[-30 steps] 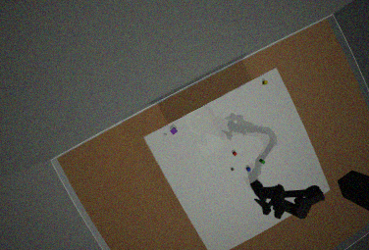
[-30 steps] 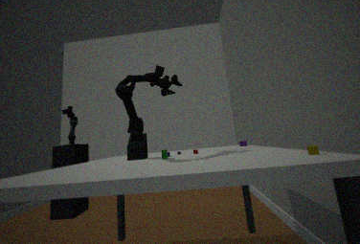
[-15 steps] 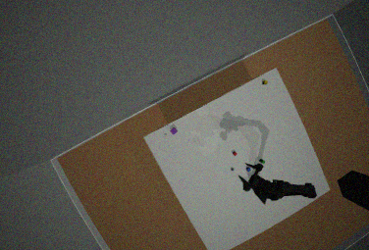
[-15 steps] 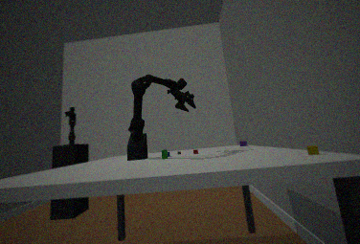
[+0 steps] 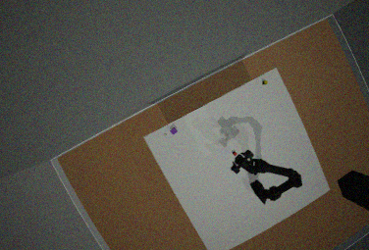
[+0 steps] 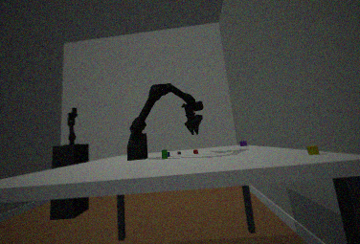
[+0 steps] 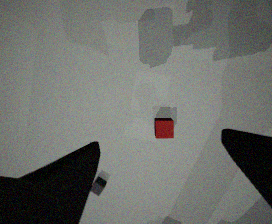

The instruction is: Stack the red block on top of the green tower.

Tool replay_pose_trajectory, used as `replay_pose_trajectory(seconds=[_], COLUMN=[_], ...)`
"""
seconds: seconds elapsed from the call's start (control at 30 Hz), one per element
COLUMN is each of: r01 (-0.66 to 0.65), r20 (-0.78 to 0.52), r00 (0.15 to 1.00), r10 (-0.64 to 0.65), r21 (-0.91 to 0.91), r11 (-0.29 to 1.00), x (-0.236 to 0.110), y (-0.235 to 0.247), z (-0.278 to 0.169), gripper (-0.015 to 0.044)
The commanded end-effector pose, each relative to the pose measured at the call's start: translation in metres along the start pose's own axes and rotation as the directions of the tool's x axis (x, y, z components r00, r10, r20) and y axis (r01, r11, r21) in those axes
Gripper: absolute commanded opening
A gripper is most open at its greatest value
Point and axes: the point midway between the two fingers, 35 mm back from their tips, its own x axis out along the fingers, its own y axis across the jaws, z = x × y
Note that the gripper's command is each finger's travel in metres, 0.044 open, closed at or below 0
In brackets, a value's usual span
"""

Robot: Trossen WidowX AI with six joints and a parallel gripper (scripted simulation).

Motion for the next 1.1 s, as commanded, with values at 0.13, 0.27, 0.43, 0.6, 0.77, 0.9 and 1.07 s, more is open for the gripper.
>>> replay_pose_trajectory(seconds=[0.13,0.27,0.43,0.6,0.77,0.9,1.07], r01=[0.042,0.042,0.042,0.045,0.045,0.045,0.045], r20=[-0.159,-0.159,-0.159,-0.16,-0.16,-0.16,-0.16], r00=[0.987,0.987,0.987,0.987,0.987,0.987,0.987], r10=[-0.03,-0.029,-0.029,-0.032,-0.032,-0.032,-0.032], r21=[0.079,0.079,0.079,0.079,0.079,0.079,0.078], r11=[0.996,0.996,0.996,0.996,0.996,0.996,0.996], x=[0.041,0.039,0.052,0.08,0.08,0.082,0.089], y=[-0.011,-0.012,-0.014,-0.016,-0.017,-0.017,-0.017], z=[-0.019,-0.018,-0.019,-0.025,-0.024,-0.024,-0.025], gripper=[0.044,0.044,0.044,0.044,0.044,0.044,0.044])
